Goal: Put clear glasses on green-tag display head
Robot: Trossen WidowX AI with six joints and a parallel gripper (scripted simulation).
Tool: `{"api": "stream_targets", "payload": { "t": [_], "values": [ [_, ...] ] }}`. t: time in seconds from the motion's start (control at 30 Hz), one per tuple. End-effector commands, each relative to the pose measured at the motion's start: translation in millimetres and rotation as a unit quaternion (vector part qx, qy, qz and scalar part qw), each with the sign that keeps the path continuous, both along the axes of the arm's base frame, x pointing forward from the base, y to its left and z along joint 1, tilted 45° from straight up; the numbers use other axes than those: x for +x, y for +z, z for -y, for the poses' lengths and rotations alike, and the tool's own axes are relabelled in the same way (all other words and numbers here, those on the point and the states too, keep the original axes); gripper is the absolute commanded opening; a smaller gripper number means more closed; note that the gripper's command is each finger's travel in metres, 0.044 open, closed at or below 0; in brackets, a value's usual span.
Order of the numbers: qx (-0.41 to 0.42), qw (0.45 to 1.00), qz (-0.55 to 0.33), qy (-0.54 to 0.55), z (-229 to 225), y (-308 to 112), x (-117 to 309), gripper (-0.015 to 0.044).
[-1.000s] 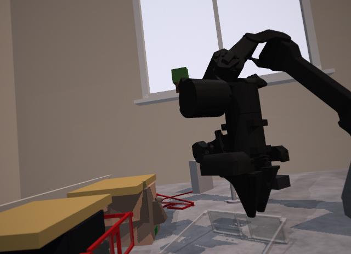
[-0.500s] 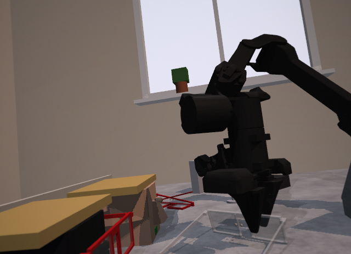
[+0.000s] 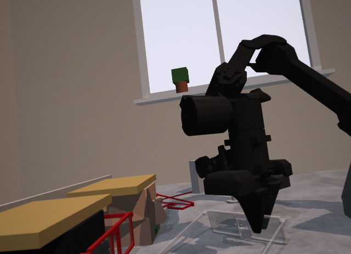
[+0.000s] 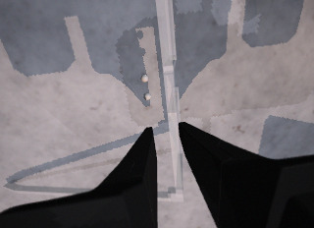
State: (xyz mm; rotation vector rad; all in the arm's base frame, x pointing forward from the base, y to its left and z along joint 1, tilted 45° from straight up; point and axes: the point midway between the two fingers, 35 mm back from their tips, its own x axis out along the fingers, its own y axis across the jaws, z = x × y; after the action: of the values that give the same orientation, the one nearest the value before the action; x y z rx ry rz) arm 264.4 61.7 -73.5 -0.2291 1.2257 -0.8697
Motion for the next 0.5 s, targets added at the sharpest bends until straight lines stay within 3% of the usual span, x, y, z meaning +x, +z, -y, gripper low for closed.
{"api": "stream_targets", "payload": {
  "t": [0.0,0.3,0.47],
  "values": [
    [0.000,1.000,0.001,0.000,-0.2,0.1,0.3,0.0060],
    [0.000,1.000,0.001,0.000,-0.2,0.1,0.3,0.0000],
    [0.001,1.000,0.001,0.000,-1.0,0.8,0.4,0.0000]
  ]
}}
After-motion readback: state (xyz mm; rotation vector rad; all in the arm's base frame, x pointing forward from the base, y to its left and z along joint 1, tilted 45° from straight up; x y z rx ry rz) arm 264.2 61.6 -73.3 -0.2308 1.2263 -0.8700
